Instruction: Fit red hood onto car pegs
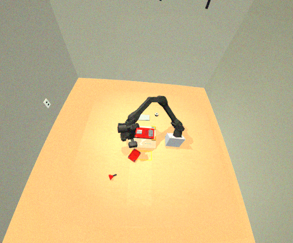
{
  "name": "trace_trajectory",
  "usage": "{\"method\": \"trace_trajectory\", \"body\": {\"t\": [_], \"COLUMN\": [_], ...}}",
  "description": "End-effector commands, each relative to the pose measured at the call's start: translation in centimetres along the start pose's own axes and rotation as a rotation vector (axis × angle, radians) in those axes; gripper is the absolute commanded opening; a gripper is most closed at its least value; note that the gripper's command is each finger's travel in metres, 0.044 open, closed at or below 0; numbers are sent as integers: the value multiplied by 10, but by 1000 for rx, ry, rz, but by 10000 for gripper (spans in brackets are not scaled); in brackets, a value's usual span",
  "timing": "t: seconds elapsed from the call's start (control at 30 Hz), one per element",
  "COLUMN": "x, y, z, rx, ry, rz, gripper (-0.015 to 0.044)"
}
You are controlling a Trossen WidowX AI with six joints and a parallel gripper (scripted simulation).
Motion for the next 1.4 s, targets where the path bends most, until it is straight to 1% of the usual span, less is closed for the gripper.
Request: {"method": "trace_trajectory", "body": {"t": [0.0, 0.13, 0.2, 0.47, 1.37], "x": [-10, -15, -16, -15, -12], "y": [-10, -20, -22, -24, -46], "z": [43, 88, 95, 95, 91], "rx": [25, 46, 49, 49, 49], "ry": [313, 658, 712, 712, 712], "rz": [109, 233, 254, 254, 254], "gripper": [440, 440, 440, 440, 440]}}
Point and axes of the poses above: the point midway between the two fingers, 35 mm back from their tips, its own y axis back along the fingers, its own z axis across the jaws, x = y × z, the point moved 8 cm from there along y, back along the fingers, and after that the axes turned 13 degrees about y, right-handed, at the moved point
